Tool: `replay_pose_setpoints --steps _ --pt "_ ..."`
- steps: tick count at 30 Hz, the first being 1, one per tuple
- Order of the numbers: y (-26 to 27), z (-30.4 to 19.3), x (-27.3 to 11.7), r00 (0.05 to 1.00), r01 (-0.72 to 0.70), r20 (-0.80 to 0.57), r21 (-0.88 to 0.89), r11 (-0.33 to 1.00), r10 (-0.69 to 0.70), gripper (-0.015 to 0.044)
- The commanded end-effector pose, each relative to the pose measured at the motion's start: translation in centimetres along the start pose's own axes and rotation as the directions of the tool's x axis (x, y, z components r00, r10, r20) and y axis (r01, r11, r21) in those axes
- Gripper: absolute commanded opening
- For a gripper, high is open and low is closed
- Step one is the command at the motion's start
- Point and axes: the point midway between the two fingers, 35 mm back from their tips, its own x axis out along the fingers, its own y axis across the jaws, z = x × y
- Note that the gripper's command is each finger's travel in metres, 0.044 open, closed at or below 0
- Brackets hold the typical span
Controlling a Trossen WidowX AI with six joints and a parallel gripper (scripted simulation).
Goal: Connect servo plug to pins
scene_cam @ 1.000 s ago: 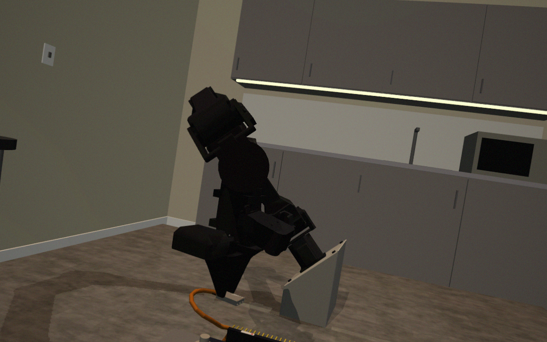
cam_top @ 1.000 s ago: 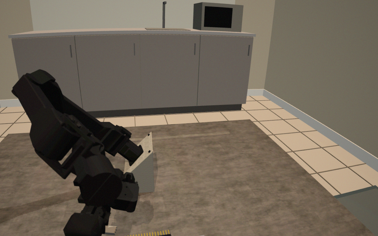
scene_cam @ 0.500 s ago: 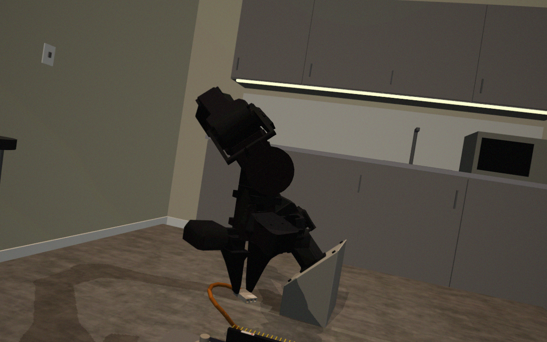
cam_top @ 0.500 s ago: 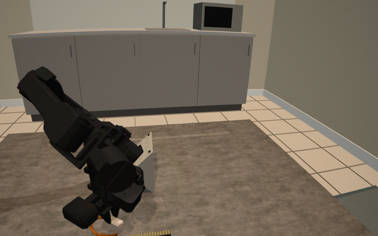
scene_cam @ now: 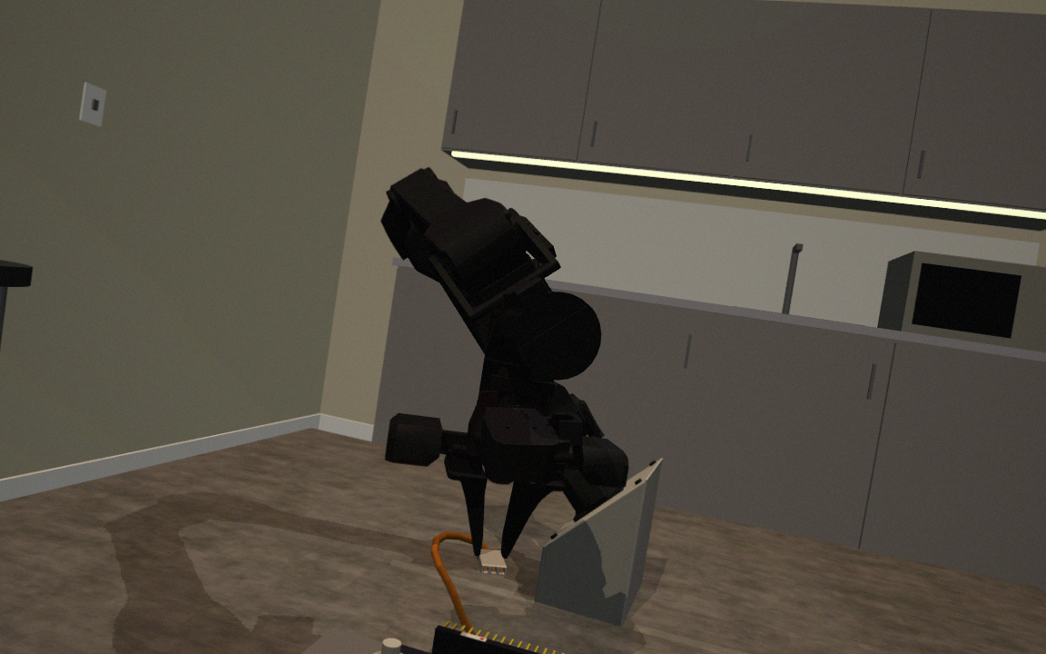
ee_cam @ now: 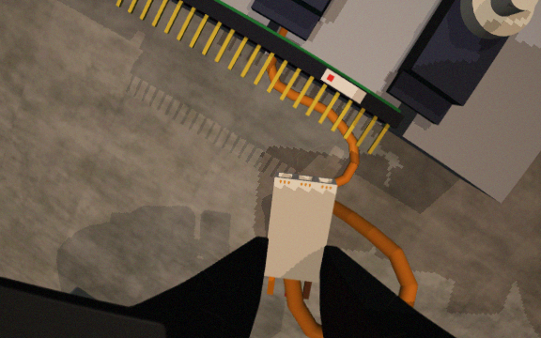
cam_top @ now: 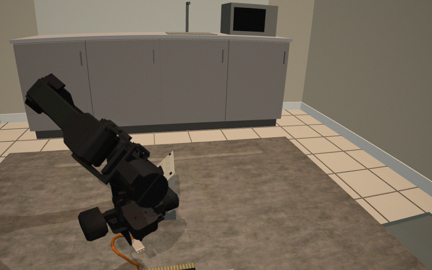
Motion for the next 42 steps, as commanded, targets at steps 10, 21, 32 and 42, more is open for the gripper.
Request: replay_pose_setpoints --steps 10,21,32,42 --pt "2.0 -1.9 0.5 1.0 0.001 -0.005 0.389 0.921 0.001 0.0" --pt "2.1 -2.1 4.4 1.0 0.002 -0.006 0.407 0.913 0.0 0.0" --pt "1.4 -0.6 4.3 1.0 0.002 -0.005 0.408 0.913 0.0 0.0" --pt "0.6 1.1 4.1 1.0 0.003 -0.004 0.409 0.913 -0.001 0.0"
